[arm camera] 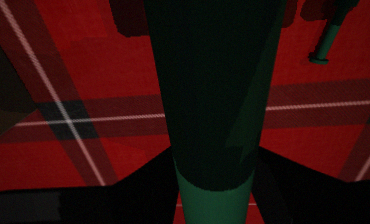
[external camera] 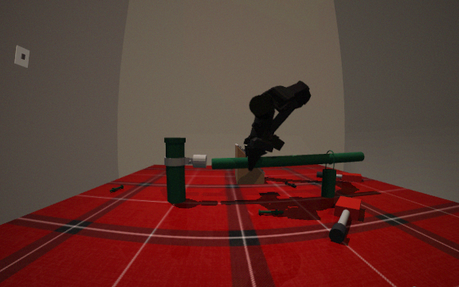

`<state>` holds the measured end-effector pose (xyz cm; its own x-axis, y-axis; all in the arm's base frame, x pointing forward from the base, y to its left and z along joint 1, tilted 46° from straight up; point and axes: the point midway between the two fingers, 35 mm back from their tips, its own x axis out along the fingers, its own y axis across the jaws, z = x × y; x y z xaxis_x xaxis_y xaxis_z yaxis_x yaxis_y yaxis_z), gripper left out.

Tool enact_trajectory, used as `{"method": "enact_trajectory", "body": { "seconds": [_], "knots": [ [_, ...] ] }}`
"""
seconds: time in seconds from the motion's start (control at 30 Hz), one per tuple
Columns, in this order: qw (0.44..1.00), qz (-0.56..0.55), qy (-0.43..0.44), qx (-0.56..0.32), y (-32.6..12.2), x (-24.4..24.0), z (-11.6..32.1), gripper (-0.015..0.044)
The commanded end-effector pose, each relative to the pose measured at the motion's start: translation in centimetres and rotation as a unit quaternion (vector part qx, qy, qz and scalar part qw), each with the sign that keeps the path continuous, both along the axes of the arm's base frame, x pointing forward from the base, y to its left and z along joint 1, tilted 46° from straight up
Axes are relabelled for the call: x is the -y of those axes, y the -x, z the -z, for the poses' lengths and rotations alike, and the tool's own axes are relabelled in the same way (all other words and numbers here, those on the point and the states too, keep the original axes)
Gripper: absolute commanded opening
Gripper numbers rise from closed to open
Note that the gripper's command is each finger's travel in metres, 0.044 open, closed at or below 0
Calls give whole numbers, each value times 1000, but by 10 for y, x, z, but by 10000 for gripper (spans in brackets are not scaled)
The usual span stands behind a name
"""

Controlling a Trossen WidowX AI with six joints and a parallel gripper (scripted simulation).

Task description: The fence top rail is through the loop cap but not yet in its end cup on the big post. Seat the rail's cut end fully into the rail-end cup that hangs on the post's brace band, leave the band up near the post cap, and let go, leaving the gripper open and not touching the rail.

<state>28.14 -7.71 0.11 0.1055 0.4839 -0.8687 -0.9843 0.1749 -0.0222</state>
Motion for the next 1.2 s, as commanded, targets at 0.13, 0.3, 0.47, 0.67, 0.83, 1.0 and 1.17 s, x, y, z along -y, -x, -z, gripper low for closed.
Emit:
{"method": "enact_trajectory", "body": {
  "seconds": [0.13,0.3,0.47,0.67,0.83,1.0,1.17],
  "knots": [
    [1000,0,1,0,0,0,0,0],
    [1000,0,1,0,0,0,0,0],
    [1000,0,1,0,0,1,0,0],
    [1000,0,1,0,0,3,-1,0],
    [1000,0,1,0,-1,5,-1,0],
    [1000,0,1,0,-1,7,-1,0],
    [1000,0,1,0,-2,9,-1,0]
  ]
}}
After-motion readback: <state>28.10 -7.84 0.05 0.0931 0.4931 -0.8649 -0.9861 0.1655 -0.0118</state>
